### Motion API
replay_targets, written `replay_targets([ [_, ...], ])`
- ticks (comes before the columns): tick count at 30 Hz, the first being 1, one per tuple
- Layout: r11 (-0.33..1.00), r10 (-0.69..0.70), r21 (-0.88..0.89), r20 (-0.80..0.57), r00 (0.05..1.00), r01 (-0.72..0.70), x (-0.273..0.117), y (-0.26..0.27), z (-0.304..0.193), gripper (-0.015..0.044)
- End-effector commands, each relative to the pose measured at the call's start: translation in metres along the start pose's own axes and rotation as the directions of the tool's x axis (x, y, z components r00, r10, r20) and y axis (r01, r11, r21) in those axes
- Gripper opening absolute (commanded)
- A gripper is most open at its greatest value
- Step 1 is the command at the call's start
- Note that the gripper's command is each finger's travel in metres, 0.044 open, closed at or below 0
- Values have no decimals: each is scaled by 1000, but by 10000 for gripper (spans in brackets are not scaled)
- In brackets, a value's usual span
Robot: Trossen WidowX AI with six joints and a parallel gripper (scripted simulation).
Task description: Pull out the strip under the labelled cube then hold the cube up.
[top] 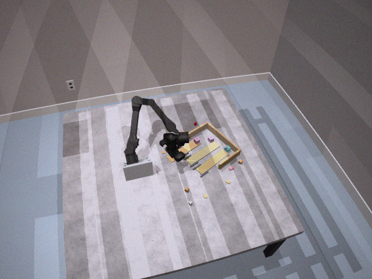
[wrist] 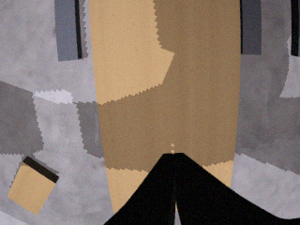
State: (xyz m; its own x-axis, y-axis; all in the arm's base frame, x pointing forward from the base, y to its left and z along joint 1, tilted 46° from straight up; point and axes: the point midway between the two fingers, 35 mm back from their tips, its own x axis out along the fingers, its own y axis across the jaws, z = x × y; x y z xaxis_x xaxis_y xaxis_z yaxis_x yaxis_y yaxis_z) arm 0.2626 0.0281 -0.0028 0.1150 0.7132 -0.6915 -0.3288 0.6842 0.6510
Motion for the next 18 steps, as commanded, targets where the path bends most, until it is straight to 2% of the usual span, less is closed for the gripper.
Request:
replay_targets([
  [1,1000,6,5,-25,1000,-6,5,3,-13,0],
  [18,1000,6,6,-27,1000,-6,4,3,-39,0],
])
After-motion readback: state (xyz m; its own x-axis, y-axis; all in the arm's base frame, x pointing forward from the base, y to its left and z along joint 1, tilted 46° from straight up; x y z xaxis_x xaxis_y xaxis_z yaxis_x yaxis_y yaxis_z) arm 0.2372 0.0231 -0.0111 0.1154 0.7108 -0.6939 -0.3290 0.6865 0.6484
